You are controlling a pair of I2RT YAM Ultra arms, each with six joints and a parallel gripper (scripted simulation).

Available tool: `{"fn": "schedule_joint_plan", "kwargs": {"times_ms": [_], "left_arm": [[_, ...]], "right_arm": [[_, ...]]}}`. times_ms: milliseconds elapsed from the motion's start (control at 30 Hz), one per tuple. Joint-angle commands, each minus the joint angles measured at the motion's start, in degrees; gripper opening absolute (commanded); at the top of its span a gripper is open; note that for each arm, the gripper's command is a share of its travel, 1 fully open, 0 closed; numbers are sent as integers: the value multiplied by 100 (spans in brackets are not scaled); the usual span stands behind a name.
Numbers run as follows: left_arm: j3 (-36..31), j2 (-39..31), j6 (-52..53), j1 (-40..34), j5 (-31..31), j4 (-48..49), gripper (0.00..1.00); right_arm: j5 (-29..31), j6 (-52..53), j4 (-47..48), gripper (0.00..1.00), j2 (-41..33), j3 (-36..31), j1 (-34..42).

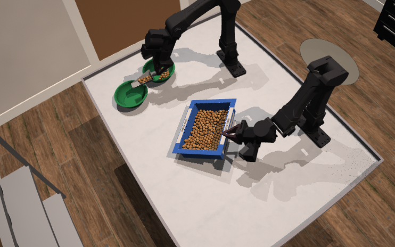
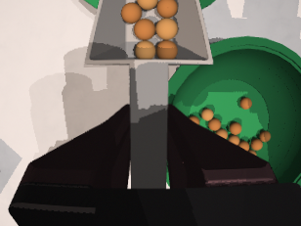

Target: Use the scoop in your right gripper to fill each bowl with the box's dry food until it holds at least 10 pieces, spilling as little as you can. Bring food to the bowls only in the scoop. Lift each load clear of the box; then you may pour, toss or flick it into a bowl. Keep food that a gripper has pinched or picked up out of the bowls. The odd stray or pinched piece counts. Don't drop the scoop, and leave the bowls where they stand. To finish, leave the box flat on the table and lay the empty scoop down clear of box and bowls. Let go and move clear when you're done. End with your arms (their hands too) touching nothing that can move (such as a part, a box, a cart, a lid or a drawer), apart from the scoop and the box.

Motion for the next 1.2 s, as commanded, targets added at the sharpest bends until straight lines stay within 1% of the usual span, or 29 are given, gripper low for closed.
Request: {"fn": "schedule_joint_plan", "kwargs": {"times_ms": [0, 133, 200, 900, 1033, 1067, 1100, 1167], "left_arm": [[222, -222, 168, -90, 242, 241, 0], [221, -222, 168, -90, 242, 241, 0], [222, -222, 168, -90, 242, 241, 0], [222, -222, 168, -90, 242, 241, 0], [222, -222, 168, -90, 242, 241, 0], [222, -222, 168, -90, 242, 241, 0], [221, -222, 168, -90, 242, 241, 0], [222, -222, 168, -90, 242, 241, 0]], "right_arm": [[32, 29, 101, 0, -56, 279, 52], [34, 30, 17, 0, 34, 273, 55], [31, 29, 53, 0, -107, 269, 54], [34, 30, -2, 0, 27, 243, 61], [33, 30, 25, 0, -84, 240, 60], [26, 25, 44, 0, -33, 81, 22], [34, 30, 62, 0, -79, 182, 62], [35, 30, 63, 0, -68, 112, 63]]}}
